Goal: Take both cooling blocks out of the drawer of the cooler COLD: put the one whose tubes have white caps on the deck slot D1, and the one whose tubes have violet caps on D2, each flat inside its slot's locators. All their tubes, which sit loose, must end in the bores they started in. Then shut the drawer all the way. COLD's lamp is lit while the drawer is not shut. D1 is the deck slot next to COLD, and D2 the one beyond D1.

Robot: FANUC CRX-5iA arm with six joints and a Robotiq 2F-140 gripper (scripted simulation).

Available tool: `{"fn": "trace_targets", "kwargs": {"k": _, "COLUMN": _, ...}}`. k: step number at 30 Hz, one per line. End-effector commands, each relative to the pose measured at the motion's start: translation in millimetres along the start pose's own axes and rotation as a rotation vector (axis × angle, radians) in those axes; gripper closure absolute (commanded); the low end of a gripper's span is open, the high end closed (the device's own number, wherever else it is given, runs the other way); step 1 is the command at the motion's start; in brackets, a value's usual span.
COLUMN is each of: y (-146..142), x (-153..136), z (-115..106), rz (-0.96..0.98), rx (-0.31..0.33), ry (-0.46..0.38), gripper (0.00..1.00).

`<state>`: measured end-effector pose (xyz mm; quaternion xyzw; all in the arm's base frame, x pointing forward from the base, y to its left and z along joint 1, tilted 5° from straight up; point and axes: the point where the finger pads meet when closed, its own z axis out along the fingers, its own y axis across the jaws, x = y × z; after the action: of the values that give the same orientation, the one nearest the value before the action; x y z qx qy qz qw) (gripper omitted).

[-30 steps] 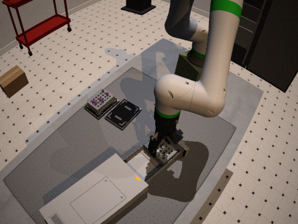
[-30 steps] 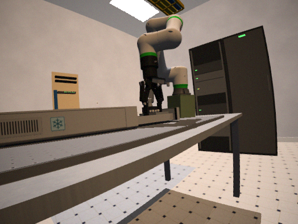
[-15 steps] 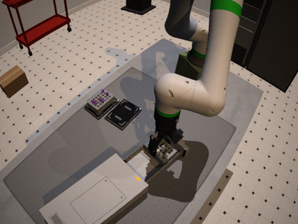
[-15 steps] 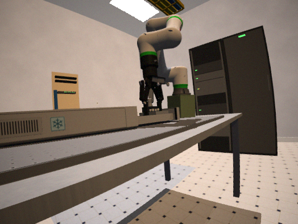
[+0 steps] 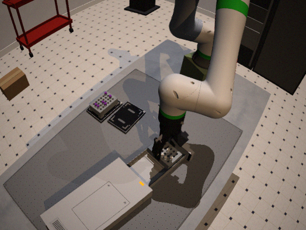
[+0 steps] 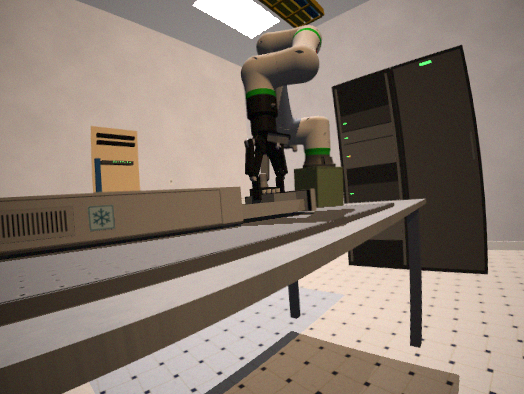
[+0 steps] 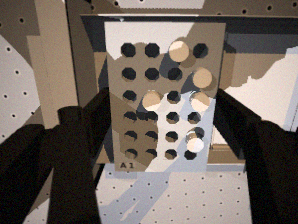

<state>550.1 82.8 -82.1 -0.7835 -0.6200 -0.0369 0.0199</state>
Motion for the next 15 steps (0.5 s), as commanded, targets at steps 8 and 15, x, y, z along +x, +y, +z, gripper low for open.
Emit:
{"fn": "trace_targets", "kwargs": {"k": 8, "y": 1.0, "x": 0.3, "z": -12.1, "rz": 0.0, "rx": -0.002, "ry": 0.001, "gripper": 0.9}}
{"fn": "trace_targets", "kwargs": {"k": 15, "y": 1.0, "x": 0.3, "z": -21.4, "rz": 0.0, "rx": -0.002, "ry": 0.001, "gripper": 0.9}}
